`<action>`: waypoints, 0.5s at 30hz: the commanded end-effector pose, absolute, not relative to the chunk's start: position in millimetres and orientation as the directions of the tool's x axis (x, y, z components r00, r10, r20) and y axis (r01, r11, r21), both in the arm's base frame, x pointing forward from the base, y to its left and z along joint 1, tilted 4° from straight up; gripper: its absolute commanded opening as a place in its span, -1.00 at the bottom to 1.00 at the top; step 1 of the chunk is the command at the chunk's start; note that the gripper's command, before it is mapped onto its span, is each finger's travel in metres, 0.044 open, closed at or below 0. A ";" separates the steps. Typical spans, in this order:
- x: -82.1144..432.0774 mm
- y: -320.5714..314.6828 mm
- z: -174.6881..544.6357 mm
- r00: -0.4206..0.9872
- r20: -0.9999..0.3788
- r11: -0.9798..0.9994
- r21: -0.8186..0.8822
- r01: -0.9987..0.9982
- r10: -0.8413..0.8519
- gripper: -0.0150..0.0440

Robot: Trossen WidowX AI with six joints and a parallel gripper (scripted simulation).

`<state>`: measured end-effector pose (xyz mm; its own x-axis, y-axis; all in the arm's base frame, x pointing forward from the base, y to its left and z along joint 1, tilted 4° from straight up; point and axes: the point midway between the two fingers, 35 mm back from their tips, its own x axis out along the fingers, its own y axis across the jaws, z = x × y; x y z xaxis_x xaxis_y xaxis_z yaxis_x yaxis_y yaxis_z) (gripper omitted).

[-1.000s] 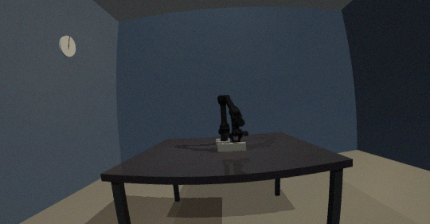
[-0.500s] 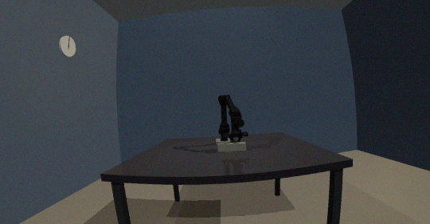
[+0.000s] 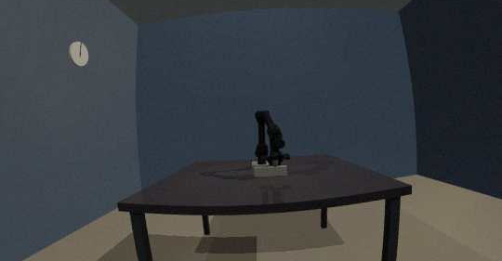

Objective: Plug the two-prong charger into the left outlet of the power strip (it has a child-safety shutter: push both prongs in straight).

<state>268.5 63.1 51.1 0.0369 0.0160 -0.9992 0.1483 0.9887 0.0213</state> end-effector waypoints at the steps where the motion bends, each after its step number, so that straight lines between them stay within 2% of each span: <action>1: 269.2 64.1 51.3 0.038 -0.999 0.989 0.027 0.145 0.021 -0.49; 15: 270.3 64.3 51.3 0.038 -0.999 0.989 0.027 0.145 0.021 -0.49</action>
<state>269.4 63.5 51.2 0.0375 0.0162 -0.9992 0.1477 0.9888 0.0215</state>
